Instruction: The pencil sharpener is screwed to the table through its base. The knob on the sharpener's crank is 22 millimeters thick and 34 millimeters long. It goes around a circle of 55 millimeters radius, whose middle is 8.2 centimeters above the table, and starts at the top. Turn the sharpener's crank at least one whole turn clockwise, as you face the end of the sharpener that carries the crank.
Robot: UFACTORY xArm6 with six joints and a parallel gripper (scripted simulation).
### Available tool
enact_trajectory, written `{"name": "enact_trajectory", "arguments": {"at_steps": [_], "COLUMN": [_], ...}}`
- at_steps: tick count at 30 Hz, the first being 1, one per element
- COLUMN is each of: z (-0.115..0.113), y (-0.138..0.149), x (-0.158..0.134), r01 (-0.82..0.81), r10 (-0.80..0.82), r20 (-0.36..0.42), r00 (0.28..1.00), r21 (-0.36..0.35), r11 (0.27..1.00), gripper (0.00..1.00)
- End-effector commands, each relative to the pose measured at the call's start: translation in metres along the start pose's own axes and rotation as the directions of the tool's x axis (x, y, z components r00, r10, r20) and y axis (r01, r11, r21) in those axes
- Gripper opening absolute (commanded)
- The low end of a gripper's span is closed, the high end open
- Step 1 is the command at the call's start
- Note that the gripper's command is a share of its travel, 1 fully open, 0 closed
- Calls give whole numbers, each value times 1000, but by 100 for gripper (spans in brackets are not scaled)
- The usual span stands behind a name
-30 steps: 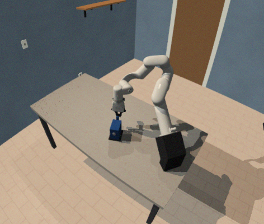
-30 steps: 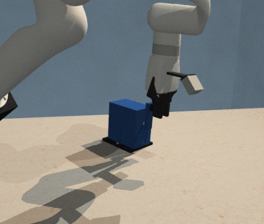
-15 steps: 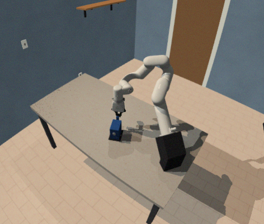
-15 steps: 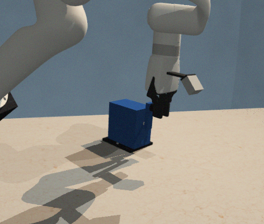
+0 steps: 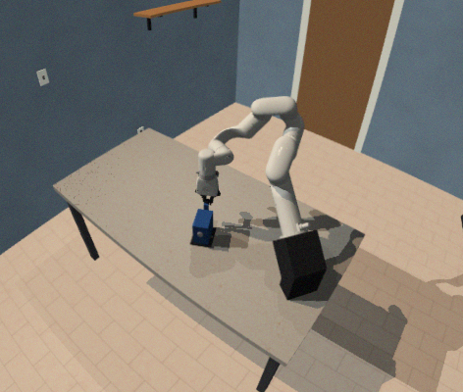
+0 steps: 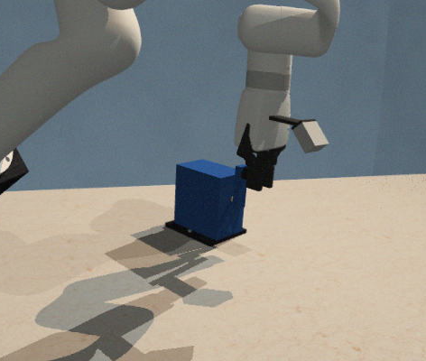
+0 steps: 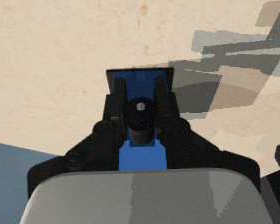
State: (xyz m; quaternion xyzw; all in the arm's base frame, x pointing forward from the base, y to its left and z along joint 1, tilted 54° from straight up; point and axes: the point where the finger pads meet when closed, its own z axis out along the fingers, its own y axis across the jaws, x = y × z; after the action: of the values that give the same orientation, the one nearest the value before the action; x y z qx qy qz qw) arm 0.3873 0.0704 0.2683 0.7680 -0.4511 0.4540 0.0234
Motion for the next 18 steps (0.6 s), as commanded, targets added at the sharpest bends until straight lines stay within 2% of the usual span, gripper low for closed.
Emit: {"name": "enact_trajectory", "arguments": {"at_steps": [1,18], "z": [-1,5], "y": [-3,-24], "x": [0,0], "r01": [-1,-1], "r10": [1,1], "r20": [0,0], "r00": [1000,1000], "r21": [2,2], "r11": [1000,1000], "gripper": [0,0]}}
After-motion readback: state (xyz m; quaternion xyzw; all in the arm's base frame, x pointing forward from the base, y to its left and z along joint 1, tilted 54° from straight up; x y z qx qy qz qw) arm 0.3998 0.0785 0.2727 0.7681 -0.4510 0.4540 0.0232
